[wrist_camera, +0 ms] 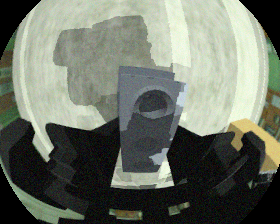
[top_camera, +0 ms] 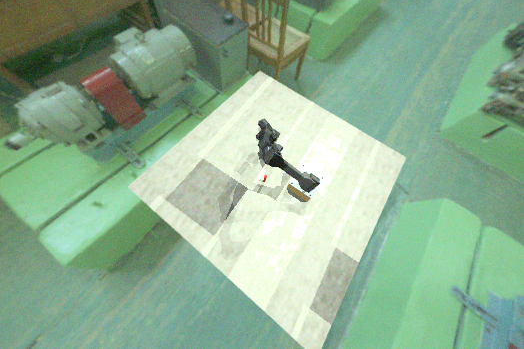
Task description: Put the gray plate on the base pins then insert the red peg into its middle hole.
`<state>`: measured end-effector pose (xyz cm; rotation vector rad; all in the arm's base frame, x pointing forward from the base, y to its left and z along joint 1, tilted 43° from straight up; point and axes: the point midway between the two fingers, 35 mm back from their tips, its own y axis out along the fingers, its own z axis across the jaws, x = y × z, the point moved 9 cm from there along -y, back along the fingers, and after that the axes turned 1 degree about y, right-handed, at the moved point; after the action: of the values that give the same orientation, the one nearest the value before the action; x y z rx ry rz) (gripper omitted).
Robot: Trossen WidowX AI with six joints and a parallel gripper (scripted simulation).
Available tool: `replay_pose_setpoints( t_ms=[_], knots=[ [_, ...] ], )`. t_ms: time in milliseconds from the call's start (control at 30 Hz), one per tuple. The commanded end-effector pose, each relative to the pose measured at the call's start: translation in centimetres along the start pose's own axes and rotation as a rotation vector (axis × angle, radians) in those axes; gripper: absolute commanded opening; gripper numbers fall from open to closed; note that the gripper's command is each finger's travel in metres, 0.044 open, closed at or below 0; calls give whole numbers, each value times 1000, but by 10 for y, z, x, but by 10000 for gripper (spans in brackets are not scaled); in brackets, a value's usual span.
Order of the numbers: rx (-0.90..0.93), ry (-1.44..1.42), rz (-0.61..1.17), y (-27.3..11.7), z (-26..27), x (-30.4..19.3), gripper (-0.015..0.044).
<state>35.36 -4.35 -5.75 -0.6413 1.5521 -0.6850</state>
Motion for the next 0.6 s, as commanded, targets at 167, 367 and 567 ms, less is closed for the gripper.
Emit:
replay_pose_setpoints(
  t_ms=[167,367,567],
  knots=[
    [2,-2,0,-1,0,0,184],
    [2,-2,0,-1,0,0,341],
    [2,-2,0,-1,0,0,440]
  ],
)
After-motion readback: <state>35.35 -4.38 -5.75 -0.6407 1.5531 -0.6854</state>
